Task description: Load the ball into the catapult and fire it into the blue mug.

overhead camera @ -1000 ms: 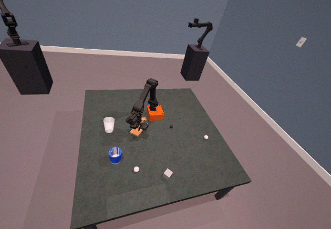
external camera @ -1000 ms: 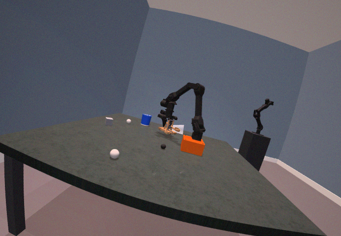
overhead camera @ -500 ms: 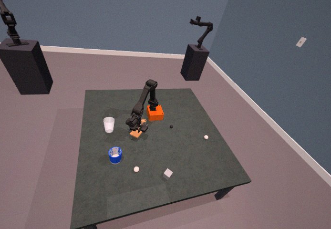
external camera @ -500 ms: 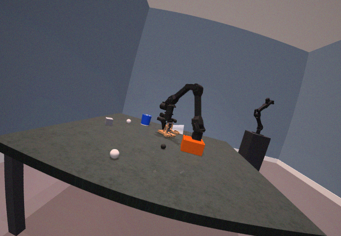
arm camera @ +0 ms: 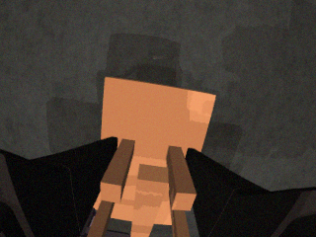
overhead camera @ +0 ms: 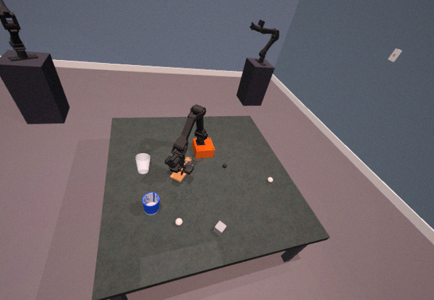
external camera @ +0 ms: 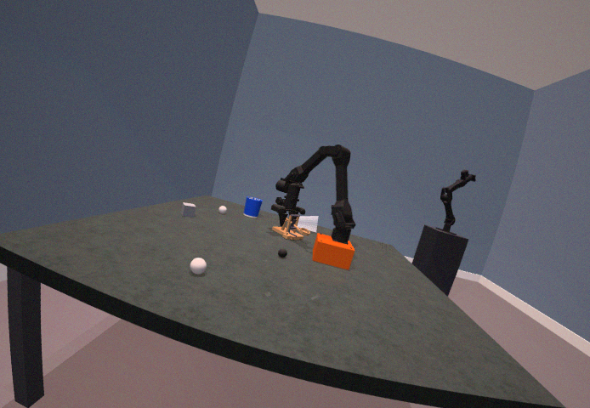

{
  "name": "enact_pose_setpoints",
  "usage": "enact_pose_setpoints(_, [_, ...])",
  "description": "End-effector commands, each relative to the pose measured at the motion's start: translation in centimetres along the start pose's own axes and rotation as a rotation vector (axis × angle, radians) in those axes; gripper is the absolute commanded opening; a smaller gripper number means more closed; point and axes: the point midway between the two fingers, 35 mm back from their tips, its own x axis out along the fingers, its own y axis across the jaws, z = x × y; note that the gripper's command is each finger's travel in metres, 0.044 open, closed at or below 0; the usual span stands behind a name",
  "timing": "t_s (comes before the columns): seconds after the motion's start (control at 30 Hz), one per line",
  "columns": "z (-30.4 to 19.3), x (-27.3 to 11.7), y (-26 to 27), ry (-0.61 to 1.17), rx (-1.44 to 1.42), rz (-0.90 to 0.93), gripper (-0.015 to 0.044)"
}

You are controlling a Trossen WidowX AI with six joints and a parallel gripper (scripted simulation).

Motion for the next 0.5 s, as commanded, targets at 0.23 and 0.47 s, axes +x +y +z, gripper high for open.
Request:
enact_pose_setpoints(0.23, [0.0, -0.1, 0.0, 0.000, 0.000, -0.001, 0.0262])
enact_pose_setpoints(0.47, [0.3, -2.4, 0.0, -0.001, 0.000, -0.001, 0.0440])
